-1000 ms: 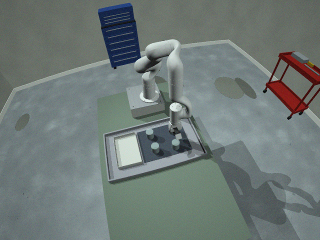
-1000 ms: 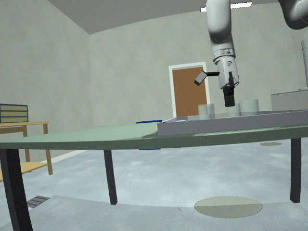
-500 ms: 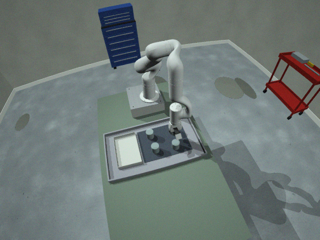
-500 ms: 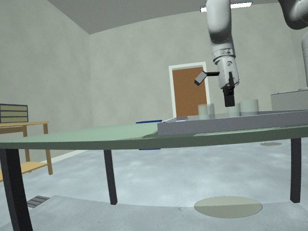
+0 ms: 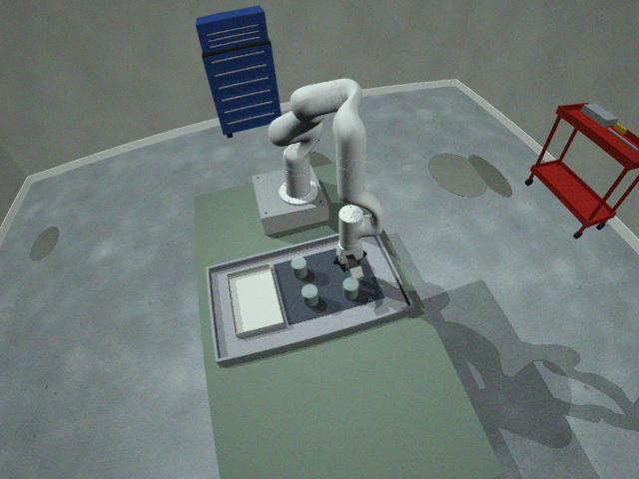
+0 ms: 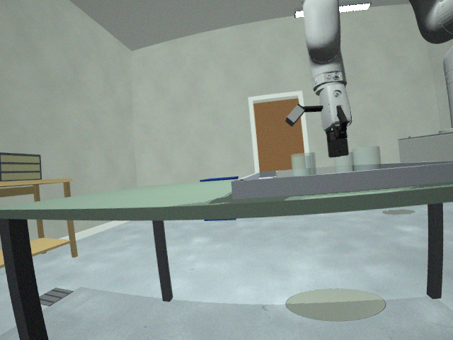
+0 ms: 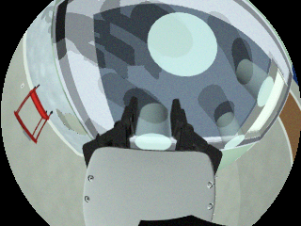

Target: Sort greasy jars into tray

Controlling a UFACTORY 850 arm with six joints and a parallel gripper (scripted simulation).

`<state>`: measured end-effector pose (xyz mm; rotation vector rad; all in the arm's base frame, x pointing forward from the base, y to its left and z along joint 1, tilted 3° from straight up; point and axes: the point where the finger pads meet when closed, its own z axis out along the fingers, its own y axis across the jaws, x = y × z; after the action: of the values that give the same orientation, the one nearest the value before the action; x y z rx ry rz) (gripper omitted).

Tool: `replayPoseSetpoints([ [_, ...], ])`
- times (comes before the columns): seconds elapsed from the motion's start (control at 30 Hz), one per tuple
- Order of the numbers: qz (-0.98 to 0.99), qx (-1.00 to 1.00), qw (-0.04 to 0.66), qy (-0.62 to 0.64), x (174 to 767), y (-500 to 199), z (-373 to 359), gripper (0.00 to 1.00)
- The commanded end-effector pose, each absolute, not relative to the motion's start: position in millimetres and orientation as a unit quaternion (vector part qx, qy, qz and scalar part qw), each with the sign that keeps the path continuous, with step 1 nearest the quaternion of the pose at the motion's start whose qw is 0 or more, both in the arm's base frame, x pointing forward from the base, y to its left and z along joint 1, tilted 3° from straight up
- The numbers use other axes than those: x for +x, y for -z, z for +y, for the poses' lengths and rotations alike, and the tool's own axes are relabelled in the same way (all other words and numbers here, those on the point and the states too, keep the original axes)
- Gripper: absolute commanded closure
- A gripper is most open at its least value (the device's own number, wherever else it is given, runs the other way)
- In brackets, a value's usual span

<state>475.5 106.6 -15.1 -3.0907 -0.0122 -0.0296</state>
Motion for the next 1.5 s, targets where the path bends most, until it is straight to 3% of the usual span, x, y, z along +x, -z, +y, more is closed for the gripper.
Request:
replayPoseSetpoints([
  [0.0,-0.004,-1.000,0.026,0.010,476,14,107,0.00],
  [0.43,-0.004,-1.000,0.026,0.010,476,14,107,0.00],
  [0.93,-0.004,-1.000,0.026,0.010,475,-62,103,0.00],
  [1.47,-0.004,-1.000,0.026,0.010,431,-55,-4,0.00],
])
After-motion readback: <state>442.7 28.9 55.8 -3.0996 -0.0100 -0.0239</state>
